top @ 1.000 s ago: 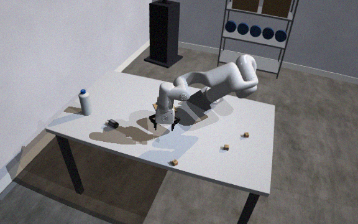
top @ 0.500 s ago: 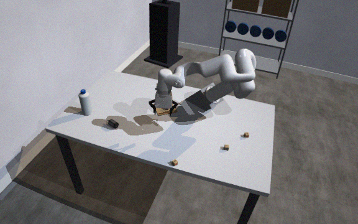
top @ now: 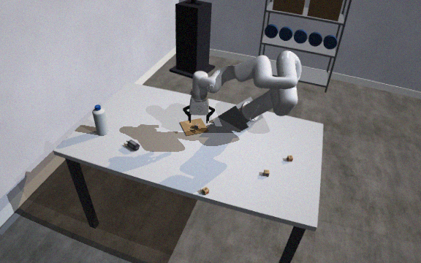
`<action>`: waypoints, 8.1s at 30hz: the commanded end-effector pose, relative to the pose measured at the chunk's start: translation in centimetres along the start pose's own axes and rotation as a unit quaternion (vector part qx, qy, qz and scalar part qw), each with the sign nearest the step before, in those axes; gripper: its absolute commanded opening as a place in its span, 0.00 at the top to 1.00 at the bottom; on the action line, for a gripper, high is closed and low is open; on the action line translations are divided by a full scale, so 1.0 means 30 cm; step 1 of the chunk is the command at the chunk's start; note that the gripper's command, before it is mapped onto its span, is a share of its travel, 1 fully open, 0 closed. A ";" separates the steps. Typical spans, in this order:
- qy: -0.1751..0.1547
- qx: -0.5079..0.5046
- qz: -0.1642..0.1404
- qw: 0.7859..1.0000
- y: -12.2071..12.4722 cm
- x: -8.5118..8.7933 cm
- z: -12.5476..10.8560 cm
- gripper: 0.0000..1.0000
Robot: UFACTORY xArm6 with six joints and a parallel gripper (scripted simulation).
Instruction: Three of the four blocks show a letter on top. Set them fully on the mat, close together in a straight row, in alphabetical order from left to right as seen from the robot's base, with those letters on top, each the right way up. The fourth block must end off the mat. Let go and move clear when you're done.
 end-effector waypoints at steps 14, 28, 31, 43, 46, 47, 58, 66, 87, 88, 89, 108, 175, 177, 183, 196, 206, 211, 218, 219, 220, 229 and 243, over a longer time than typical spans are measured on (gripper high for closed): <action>-0.011 0.007 -0.001 1.000 0.110 -0.022 0.162 0.00; -0.011 0.007 -0.001 1.000 0.110 -0.022 0.162 0.00; -0.011 0.007 -0.001 1.000 0.110 -0.022 0.162 0.00; -0.011 0.007 -0.001 1.000 0.110 -0.022 0.162 0.00; -0.011 0.007 -0.001 1.000 0.110 -0.022 0.162 0.00; -0.011 0.007 -0.001 1.000 0.110 -0.022 0.162 0.00; -0.011 0.005 -0.001 1.000 0.109 -0.021 0.165 0.00; -0.010 -0.107 -0.002 0.994 0.062 0.012 0.285 0.00; -0.010 -0.206 -0.003 0.978 0.031 0.035 0.401 0.00; -0.010 -0.206 -0.003 0.978 0.031 0.035 0.401 0.00; -0.010 -0.206 -0.003 0.978 0.031 0.035 0.401 0.00; -0.010 -0.207 -0.003 0.978 0.031 -0.128 0.397 0.36; -0.010 -0.207 -0.003 0.978 0.031 -0.261 0.394 0.36; -0.010 -0.207 -0.003 0.978 0.031 -0.269 0.393 0.36; -0.010 -0.207 -0.003 0.978 0.032 -0.289 0.393 0.36; -0.010 -0.207 -0.003 0.978 0.032 -0.303 0.393 0.36; -0.010 -0.207 -0.003 0.978 0.032 -0.303 0.393 0.36; -0.010 -0.207 -0.003 0.978 0.032 -0.303 0.393 0.36; -0.011 -0.207 -0.003 0.978 0.032 -0.309 0.392 0.36; -0.011 -0.207 -0.003 0.978 0.032 -0.312 0.392 0.36; -0.010 -0.207 -0.003 0.978 0.032 -0.316 0.392 0.36; -0.011 -0.207 -0.003 0.978 0.032 -0.355 0.391 0.36; -0.011 -0.207 -0.003 0.978 0.032 -0.405 0.390 0.36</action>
Point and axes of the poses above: the point where the finger pads meet when closed, its own x axis back along the fingers, its own y axis across the jaws, z = x × y, the point moved 10 cm from there along x, back along the fingers, and after that the axes turned 8 degrees about x, right-handed, at the moved point
